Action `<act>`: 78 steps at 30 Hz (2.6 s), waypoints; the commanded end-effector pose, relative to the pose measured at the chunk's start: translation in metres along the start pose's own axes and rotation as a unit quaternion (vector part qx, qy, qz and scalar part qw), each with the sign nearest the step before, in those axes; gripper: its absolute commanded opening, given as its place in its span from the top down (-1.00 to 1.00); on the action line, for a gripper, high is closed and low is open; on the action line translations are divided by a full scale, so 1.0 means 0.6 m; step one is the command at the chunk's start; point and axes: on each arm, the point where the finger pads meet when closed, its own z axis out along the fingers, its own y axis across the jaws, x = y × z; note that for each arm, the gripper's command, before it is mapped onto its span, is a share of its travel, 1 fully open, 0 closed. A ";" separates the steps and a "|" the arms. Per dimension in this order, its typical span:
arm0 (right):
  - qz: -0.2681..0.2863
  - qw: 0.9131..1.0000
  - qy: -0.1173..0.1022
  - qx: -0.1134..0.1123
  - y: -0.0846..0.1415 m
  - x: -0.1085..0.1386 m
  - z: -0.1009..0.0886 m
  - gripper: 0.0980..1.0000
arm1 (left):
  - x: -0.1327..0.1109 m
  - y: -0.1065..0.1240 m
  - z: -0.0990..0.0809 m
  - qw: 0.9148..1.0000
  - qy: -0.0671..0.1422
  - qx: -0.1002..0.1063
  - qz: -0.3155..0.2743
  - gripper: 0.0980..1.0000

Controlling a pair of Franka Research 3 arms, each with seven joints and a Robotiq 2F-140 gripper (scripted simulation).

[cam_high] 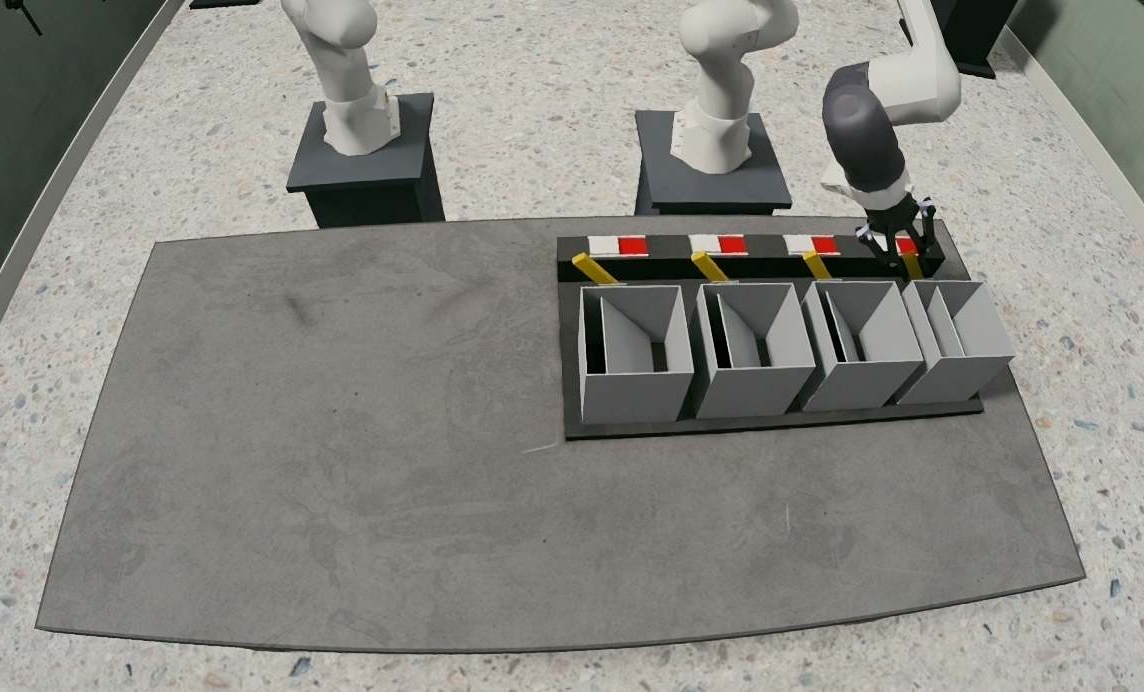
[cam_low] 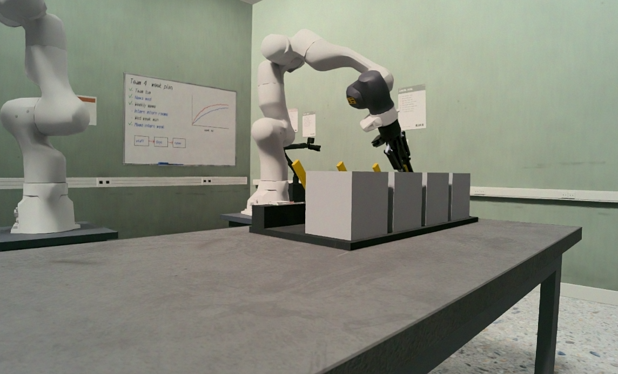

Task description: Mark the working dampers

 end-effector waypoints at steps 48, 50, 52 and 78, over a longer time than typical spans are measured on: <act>0.002 1.000 0.000 -0.001 0.001 -0.001 0.000 -1.00 | 0.001 0.000 -0.142 1.000 0.002 -0.001 -0.002 0.55; 0.002 1.000 0.000 -0.001 0.001 -0.001 0.000 -1.00 | 0.001 0.000 -0.143 1.000 0.002 -0.001 -0.002 0.55; 0.002 1.000 0.000 -0.001 0.001 -0.001 0.000 -1.00 | 0.000 0.001 -0.142 1.000 0.002 0.002 -0.002 0.55; 0.002 1.000 0.000 -0.001 0.001 -0.001 0.000 -1.00 | -0.128 0.151 -0.113 0.974 0.005 0.227 -0.004 0.55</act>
